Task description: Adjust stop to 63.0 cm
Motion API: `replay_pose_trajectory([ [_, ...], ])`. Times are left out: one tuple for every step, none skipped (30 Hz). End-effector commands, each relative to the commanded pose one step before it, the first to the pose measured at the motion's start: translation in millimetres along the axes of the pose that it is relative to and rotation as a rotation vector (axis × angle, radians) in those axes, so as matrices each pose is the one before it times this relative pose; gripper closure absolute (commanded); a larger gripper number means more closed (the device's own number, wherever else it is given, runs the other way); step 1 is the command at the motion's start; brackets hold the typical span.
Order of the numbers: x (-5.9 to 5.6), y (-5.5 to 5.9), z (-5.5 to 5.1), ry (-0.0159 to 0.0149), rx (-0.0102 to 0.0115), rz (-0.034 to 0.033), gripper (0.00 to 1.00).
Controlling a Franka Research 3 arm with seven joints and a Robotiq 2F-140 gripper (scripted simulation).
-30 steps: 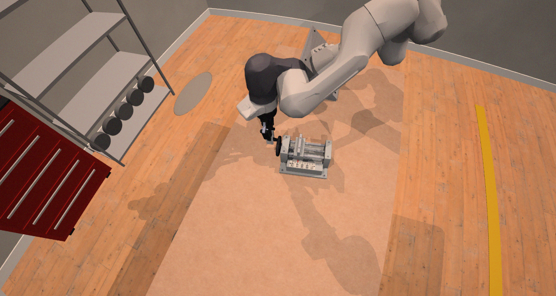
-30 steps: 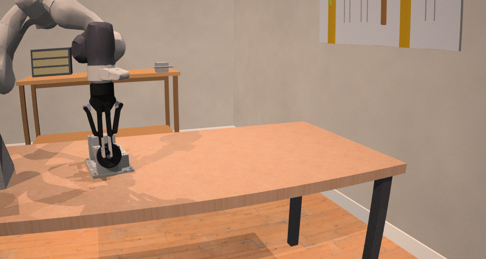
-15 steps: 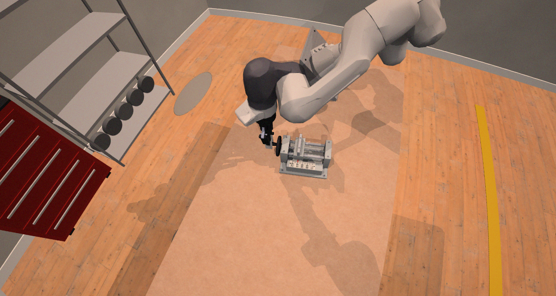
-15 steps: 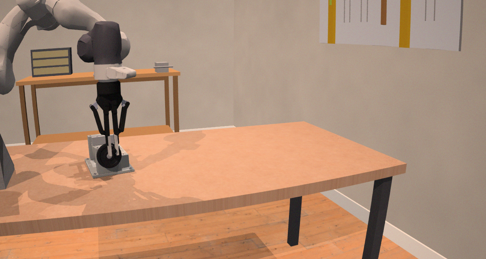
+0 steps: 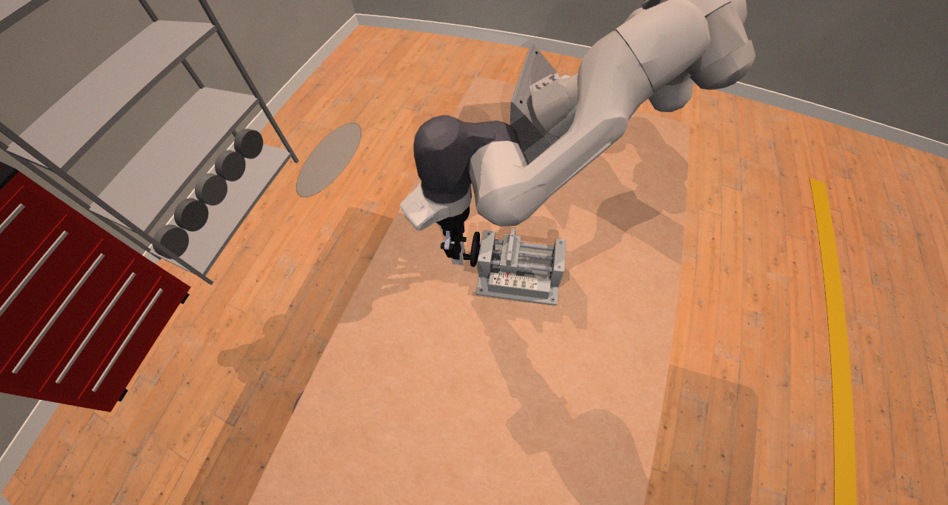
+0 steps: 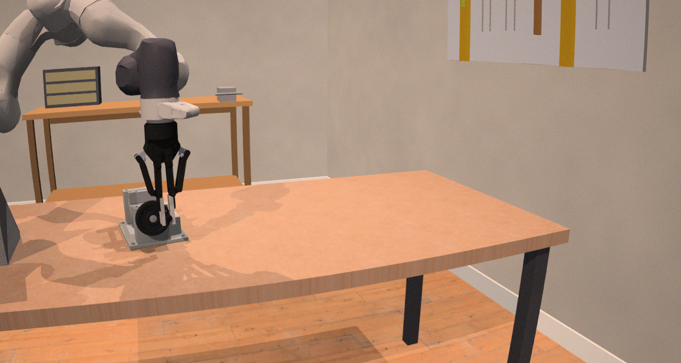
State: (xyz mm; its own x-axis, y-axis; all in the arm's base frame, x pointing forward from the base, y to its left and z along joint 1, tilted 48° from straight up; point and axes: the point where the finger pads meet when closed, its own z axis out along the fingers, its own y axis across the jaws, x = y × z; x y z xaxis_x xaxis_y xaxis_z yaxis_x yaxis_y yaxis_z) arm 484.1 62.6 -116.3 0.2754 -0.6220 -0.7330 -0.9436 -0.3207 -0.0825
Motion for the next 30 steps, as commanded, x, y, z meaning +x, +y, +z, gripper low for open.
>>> replay_pose_trajectory([
  [-0.23, -0.96, 15.34, -0.00042, -0.00149, 0.00604, 0.96],
  [0.00, 0.81, 3.62, 0.00000, 0.00000, 0.00000, 0.96],
  [0.00, 1.19, 3.45, 0.00001, -0.00001, 0.00000, 0.96],
  [0.00, 1.40, 2.63, -0.00001, 0.00001, 0.00000, 0.96],
  [0.00, 0.00, 0.00, 0.00000, 0.00000, 0.00000, 0.96],
  [0.00, 0.00, 0.00, 0.00000, 0.00000, 0.00000, 0.96],
  [0.00, 1.44, 2.45, 0.00001, -0.00001, 0.00000, 0.96],
  [0.00, 1.48, 1.83, -0.00001, 0.00001, 0.00000, 0.96],
  [0.00, 1.49, 1.83, 0.00001, -0.00001, 0.00000, 0.96],
  [0.00, 1.52, 1.35, -0.00001, 0.00001, 0.00000, 0.96],
  [0.00, 1.53, 1.33, 0.00000, 0.00000, 0.00000, 0.96],
  [0.00, 1.54, 1.18, 0.00000, 0.00000, 0.00000, 0.96],
  [0.00, 1.55, 0.94, 0.00000, 0.00001, 0.00000, 0.96],
  [0.00, 1.56, 0.94, 0.00000, -0.00001, 0.00000, 0.96],
  [0.00, 1.57, 0.77, 0.00000, 0.00000, 0.00000, 0.96],
  [0.00, 1.58, 0.61, 0.00000, 0.00000, 0.00000, 0.96],
  [0.00, 1.59, 0.61, 0.00000, 0.00000, 0.00000, 0.96],
  [0.00, 1.59, 0.47, 0.00000, 0.00000, 0.00000, 0.96],
  [0.00, 1.60, 0.31, 0.00000, 0.00000, 0.00000, 0.96],
  [0.00, 1.60, 0.31, 0.00000, 0.00000, 0.00000, 0.96],
  [0.00, 1.60, 0.24, 0.00000, 0.00000, 0.00000, 0.96],
  [0.00, 0.00, 0.00, 0.00000, 0.00000, 0.00000, 0.96],
  [0.00, 0.00, 0.00, 0.00000, 0.00000, 0.00000, 0.96],
  [0.00, 1.61, 0.03, 0.00000, 0.00000, 0.00000, 0.96],
  [0.00, 1.61, 0.03, 0.00000, 0.00000, 0.00000, 0.96],
  [-0.01, 1.61, 0.02, 0.00000, 0.00000, 0.00000, 0.96],
  [0.01, 1.62, -0.26, 0.00000, 0.00000, 0.00000, 0.96],
  [0.00, 1.62, -0.26, 0.00000, 0.00000, 0.00000, 0.96],
  [-0.01, 1.62, -0.25, 0.00000, 0.00000, 0.00000, 0.96],
  [0.00, 1.63, -0.52, 0.00000, 0.00000, 0.00000, 0.96],
])
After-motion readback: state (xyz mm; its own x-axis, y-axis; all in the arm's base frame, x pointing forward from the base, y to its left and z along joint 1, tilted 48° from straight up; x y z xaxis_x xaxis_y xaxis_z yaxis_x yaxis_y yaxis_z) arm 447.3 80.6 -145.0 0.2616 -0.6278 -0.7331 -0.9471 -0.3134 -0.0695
